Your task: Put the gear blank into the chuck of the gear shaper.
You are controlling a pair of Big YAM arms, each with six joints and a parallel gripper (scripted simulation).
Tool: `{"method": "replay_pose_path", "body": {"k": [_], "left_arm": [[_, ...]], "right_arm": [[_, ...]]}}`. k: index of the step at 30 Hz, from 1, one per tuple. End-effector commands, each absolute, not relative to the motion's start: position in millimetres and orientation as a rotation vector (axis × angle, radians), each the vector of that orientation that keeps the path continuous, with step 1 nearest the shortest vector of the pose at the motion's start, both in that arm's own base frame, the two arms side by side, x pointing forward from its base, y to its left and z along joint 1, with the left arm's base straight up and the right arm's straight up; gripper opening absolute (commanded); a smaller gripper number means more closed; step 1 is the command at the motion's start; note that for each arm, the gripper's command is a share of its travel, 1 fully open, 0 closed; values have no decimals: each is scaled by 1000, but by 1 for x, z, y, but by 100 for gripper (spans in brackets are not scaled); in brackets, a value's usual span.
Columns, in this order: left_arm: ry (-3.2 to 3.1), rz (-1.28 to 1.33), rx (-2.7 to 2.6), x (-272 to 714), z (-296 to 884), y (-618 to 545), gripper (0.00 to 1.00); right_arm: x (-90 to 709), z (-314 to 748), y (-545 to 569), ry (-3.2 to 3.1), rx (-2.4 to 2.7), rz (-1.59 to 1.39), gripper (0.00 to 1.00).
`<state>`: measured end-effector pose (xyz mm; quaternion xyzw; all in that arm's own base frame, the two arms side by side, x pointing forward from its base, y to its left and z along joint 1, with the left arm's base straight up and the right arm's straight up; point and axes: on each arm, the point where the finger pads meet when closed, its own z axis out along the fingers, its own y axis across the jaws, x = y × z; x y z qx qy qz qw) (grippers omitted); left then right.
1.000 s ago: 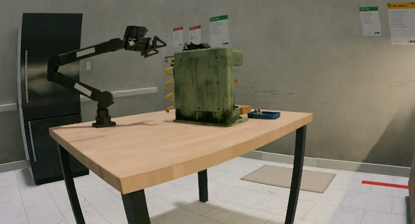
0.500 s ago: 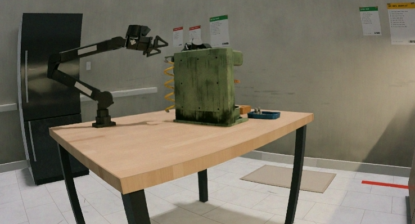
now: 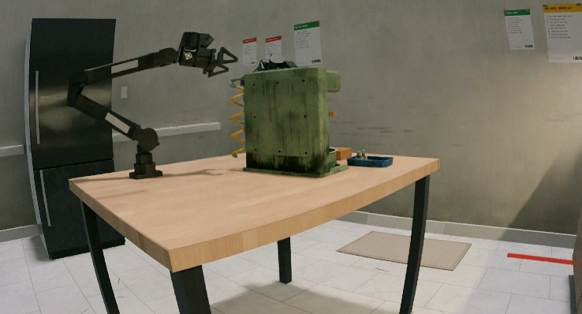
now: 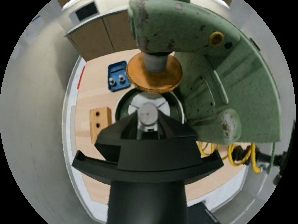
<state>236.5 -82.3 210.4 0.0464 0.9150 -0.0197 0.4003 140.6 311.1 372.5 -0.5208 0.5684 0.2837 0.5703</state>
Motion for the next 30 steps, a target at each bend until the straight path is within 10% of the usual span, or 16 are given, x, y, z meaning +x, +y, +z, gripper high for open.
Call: {"method": "replay_pose_path", "body": {"k": [1,30], "left_arm": [[2218,-109,90,248,266,-91,23],[2212,-105,103,268,225,-92,23]], "right_arm": [[140,424,318,1292,-1170,697,100],[167,399,312,1383,-1130,619,100]]}}
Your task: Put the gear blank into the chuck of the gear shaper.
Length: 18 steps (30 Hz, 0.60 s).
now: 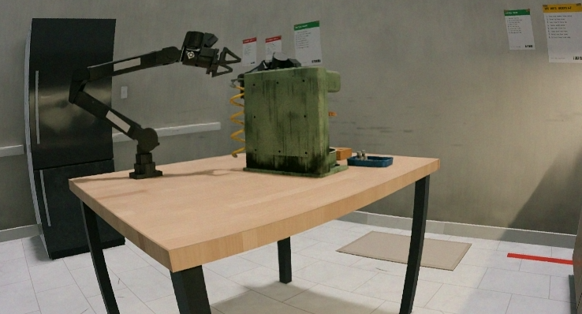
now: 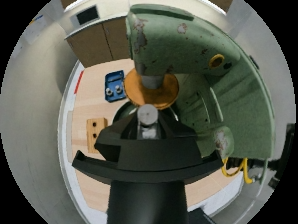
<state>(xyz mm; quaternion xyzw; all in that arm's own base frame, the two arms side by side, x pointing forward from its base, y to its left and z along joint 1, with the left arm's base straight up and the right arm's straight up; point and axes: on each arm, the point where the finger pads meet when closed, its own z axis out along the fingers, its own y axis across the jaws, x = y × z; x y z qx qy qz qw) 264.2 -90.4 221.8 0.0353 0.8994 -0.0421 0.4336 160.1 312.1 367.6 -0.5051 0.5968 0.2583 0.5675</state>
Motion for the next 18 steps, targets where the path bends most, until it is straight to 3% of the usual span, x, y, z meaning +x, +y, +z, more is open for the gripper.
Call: {"method": "replay_pose_path", "body": {"k": [1,18], "left_arm": [[2222,-98,108,266,218,-92,23],[2229,-106,78,271,231,-92,23]], "right_arm": [[167,399,312,1383,-1130,619,100],[167,399,312,1383,-1130,619,100]]}}
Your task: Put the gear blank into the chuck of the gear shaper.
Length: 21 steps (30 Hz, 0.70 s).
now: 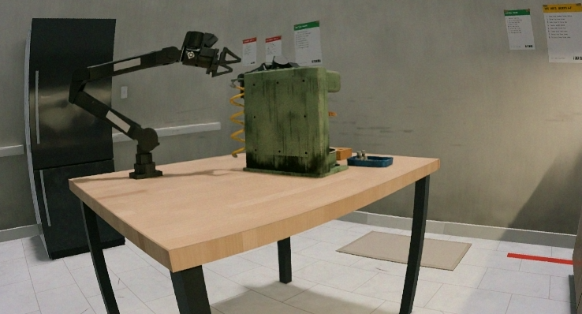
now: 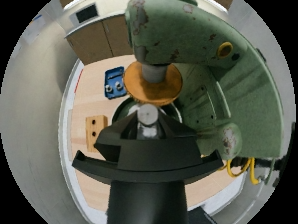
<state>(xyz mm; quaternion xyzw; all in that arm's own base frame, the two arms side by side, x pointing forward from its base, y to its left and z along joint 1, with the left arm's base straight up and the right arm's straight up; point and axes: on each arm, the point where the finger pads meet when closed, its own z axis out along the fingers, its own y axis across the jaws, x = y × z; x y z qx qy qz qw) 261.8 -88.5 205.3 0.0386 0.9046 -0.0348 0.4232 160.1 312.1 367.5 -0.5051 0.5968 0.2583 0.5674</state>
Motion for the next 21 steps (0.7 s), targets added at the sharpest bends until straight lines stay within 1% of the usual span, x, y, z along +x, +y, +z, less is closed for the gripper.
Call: {"method": "replay_pose_path", "body": {"k": [1,4,21], "left_arm": [[2234,-103,90,269,222,-92,23],[2239,-99,88,265,207,-89,23],[2215,-105,85,268,213,-89,23]], "right_arm": [[167,399,312,1383,-1130,619,100],[167,399,312,1383,-1130,619,100],[167,399,312,1383,-1130,619,100]]}}
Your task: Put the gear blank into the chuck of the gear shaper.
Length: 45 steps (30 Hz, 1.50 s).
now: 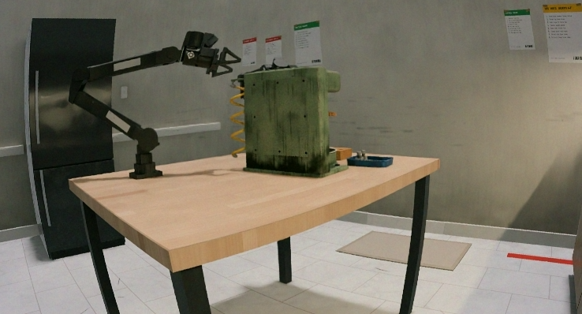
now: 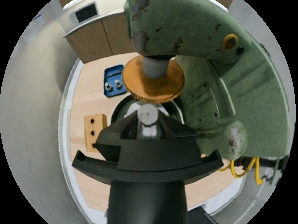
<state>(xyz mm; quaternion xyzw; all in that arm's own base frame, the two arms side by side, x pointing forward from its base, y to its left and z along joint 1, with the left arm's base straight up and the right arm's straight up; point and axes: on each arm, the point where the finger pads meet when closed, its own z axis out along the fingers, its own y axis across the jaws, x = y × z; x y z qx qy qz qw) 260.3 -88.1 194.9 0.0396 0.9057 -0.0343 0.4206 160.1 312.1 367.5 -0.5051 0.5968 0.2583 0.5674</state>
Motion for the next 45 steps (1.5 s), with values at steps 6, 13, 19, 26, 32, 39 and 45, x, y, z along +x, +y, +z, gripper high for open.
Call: {"method": "replay_pose_path", "body": {"k": [6,13,19,26,32,39,45], "left_arm": [[2212,-106,87,268,213,-89,23],[2214,-105,83,268,213,-88,23],[2213,-111,92,267,213,-91,23],[2241,-98,92,267,208,-90,23],[2254,-89,101,262,178,-89,23],[2290,-62,125,258,169,-89,23],[2288,-62,129,260,180,-90,23]], "right_arm": [[167,399,312,1383,-1130,619,100],[167,399,312,1383,-1130,619,100],[167,399,312,1383,-1130,619,100],[167,399,312,1383,-1130,619,100],[167,399,312,1383,-1130,619,100],[167,399,312,1383,-1130,619,100],[167,399,312,1383,-1130,619,100]]}}
